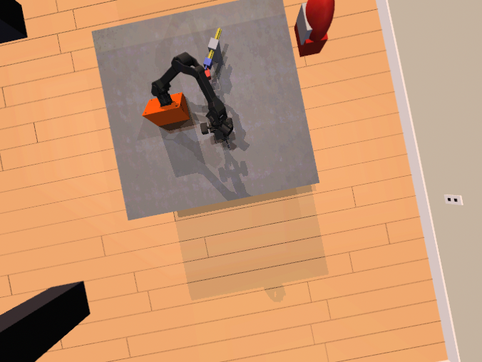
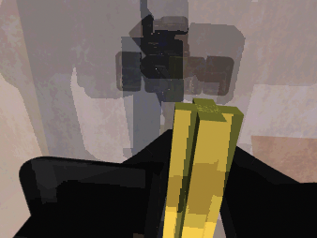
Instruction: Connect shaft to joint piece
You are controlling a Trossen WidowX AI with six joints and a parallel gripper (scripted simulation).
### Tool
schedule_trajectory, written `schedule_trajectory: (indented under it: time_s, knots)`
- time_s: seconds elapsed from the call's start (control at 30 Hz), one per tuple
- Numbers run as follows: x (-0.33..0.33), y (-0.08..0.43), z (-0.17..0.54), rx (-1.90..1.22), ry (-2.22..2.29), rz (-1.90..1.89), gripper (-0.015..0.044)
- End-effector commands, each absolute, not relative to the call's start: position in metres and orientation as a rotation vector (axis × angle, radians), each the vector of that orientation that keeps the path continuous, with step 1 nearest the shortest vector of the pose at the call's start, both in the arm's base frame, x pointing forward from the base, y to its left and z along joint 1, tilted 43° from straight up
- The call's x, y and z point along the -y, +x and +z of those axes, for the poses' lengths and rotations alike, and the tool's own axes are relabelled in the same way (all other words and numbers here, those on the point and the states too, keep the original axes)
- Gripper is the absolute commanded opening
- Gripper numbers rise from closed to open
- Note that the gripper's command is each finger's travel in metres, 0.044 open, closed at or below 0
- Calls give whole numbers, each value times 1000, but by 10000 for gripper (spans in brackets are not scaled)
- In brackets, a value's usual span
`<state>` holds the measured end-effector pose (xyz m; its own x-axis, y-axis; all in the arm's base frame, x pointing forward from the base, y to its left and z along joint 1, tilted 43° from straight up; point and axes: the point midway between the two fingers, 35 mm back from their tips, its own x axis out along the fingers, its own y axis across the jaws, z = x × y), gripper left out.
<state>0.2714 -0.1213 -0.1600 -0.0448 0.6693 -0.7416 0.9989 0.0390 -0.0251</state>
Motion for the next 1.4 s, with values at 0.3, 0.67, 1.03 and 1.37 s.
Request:
schedule_trajectory:
  time_s: [0.3, 0.67, 1.03, 1.37]
  knots:
    - [122, 271, -161, -1758, 1697, -769, 27]
    - [117, 271, -157, -1745, 1709, -764, 0]
    - [105, 271, -147, -1731, 1724, -758, 0]
    - [94, 271, -138, -1730, 1726, -756, 0]
